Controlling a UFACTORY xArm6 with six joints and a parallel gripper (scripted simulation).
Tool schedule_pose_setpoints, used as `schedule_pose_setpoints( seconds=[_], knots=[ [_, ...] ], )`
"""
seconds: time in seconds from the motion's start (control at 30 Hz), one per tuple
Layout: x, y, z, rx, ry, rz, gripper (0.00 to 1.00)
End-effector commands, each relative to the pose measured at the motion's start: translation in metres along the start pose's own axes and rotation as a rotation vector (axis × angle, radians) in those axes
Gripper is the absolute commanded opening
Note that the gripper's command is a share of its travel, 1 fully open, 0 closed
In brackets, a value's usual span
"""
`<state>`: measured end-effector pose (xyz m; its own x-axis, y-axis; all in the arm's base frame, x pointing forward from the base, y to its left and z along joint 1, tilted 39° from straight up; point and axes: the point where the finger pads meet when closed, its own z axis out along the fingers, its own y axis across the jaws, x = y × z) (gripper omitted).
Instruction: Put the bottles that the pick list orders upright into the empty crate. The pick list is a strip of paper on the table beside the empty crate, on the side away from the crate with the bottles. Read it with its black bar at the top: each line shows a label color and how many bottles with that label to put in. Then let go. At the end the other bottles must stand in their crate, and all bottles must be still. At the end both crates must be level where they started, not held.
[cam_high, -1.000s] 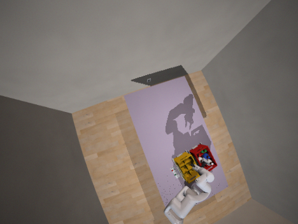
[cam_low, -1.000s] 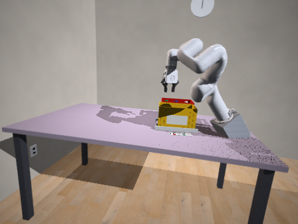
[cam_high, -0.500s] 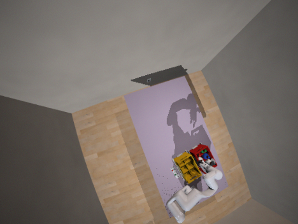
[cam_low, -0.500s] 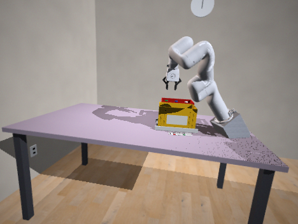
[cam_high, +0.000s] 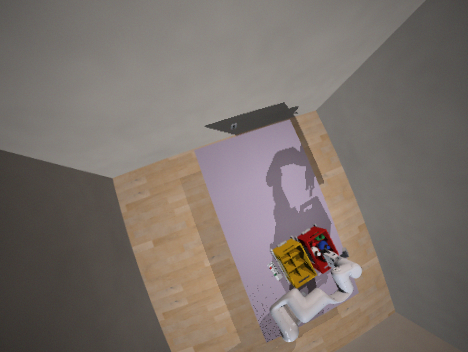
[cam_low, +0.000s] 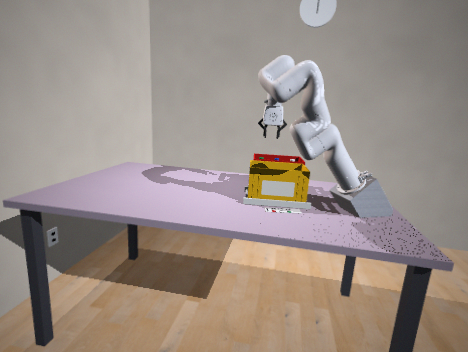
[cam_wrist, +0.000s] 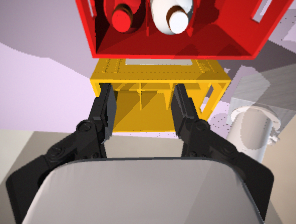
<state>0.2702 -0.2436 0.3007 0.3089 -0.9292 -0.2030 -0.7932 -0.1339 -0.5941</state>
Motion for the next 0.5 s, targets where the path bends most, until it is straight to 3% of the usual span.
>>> schedule_pose_setpoints(
  seconds=[0.0, 0.47],
  knots=[
    [0.027, 0.005, -0.005, 0.0, -0.003, 0.0, 0.65],
    [0.09, 0.02, -0.015, -0.001, -0.002, 0.0, 0.65]
  ],
)
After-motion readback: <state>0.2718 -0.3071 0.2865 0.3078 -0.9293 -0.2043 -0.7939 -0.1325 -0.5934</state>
